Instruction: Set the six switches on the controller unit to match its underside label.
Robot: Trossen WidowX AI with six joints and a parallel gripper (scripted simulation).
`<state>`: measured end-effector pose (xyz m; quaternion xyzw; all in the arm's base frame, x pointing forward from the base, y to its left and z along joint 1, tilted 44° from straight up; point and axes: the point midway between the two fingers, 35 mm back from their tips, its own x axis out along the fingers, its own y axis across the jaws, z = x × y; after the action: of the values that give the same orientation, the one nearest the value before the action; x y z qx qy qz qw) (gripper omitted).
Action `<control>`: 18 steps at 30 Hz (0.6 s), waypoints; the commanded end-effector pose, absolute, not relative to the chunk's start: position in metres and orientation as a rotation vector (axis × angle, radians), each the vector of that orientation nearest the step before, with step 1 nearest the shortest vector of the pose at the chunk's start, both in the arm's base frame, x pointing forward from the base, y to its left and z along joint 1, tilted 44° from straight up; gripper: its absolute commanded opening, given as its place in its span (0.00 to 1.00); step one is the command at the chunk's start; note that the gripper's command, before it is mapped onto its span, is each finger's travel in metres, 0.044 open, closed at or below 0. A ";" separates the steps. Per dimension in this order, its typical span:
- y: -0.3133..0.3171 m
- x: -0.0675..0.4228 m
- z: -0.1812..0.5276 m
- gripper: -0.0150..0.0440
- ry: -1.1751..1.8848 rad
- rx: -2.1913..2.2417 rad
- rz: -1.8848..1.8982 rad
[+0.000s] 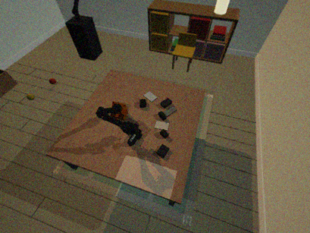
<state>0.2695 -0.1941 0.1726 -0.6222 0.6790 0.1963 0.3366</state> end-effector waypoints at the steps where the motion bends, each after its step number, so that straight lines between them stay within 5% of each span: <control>1: -0.193 0.268 0.174 1.00 1.773 -1.621 0.504; 7: -0.193 0.268 0.174 1.00 1.773 -1.621 0.504; 18: -0.177 0.248 0.192 0.51 1.492 -1.079 -0.207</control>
<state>0.2579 -0.1851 0.1823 -0.5508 0.6793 0.0378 0.4834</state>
